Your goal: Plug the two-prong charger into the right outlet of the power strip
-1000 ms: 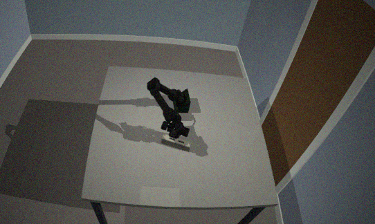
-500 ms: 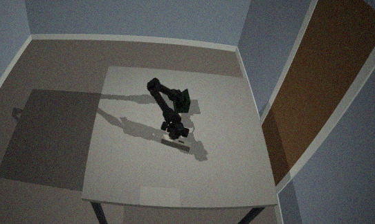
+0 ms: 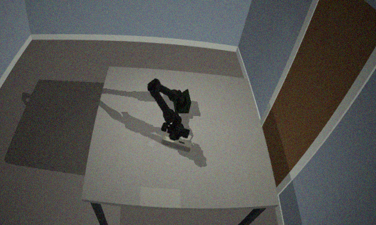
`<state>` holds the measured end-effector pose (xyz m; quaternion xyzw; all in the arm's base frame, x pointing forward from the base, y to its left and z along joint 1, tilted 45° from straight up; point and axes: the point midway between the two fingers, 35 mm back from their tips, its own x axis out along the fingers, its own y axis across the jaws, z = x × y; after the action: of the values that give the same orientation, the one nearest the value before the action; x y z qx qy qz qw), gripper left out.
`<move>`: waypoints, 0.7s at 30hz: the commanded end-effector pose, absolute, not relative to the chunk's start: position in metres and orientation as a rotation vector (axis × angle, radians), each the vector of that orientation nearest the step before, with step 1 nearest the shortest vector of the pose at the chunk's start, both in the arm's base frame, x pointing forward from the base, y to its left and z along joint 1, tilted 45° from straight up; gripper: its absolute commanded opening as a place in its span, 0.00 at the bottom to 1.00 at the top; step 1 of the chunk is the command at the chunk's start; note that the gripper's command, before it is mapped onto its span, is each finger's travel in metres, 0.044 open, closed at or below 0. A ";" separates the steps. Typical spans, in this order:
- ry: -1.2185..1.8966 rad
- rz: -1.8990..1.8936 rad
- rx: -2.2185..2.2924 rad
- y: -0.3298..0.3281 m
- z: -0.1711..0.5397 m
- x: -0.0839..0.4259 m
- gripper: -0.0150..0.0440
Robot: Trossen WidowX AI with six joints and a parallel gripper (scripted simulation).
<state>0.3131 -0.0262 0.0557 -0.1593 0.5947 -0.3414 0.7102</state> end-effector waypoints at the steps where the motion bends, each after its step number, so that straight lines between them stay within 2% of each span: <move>1: 1.315 -0.757 -0.356 -0.026 0.058 0.315 0.25; 21: 1.315 -0.757 -0.356 -0.028 0.060 0.323 0.25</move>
<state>0.3144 -0.0262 0.0563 -0.1642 0.6023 -0.3385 0.7041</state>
